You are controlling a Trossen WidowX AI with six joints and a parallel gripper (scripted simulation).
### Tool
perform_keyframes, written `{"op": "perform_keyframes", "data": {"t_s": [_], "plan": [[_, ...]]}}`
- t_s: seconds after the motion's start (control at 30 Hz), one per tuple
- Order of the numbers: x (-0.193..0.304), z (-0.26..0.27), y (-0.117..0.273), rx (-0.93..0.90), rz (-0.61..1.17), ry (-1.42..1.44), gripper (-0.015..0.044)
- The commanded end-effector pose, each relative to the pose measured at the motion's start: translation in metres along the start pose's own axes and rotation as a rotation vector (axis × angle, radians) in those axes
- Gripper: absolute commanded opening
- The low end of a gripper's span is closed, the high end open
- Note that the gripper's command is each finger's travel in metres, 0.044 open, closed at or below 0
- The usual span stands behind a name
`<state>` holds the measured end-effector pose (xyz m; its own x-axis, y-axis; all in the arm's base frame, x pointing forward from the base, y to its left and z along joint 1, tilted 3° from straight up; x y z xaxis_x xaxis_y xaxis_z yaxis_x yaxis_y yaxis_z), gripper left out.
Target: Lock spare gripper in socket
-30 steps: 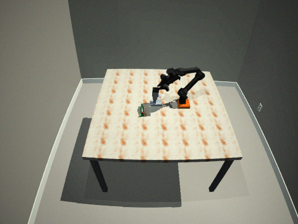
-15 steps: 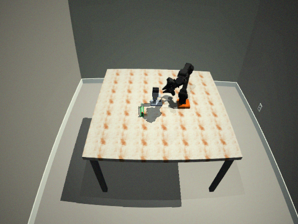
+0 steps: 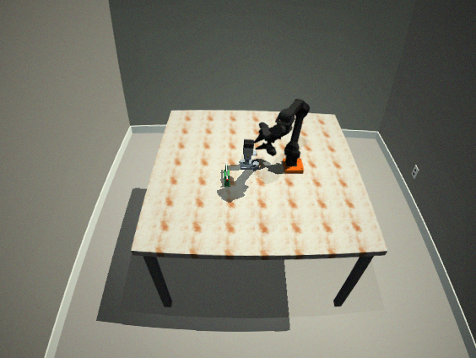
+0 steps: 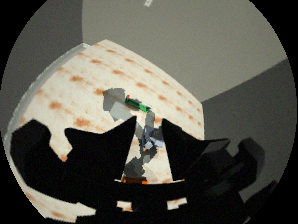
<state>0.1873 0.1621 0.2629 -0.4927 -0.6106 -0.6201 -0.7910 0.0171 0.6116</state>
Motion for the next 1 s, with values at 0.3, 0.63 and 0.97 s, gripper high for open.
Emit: {"op": "perform_keyframes", "data": {"t_s": [0.3,0.63,0.97], "plan": [[-0.051,-0.009,-0.108,-0.321,0.425,0.815,0.018],[-0.047,-0.025,-0.18,-0.661,0.461,1.11,0.018],[-0.04,-0.036,-0.196,-0.753,0.444,1.169,0.018]]}}
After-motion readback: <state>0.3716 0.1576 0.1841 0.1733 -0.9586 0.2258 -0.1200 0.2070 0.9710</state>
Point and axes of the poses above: the point midway between the two fingers, 35 mm back from their tips, its own y axis back along the fingers, its own z axis across the jaws, x = y × z, the point moved 1 cm from there along y, back along the fingers, and after that the axes turned 10 degrees about y, right-handed, at the moved point
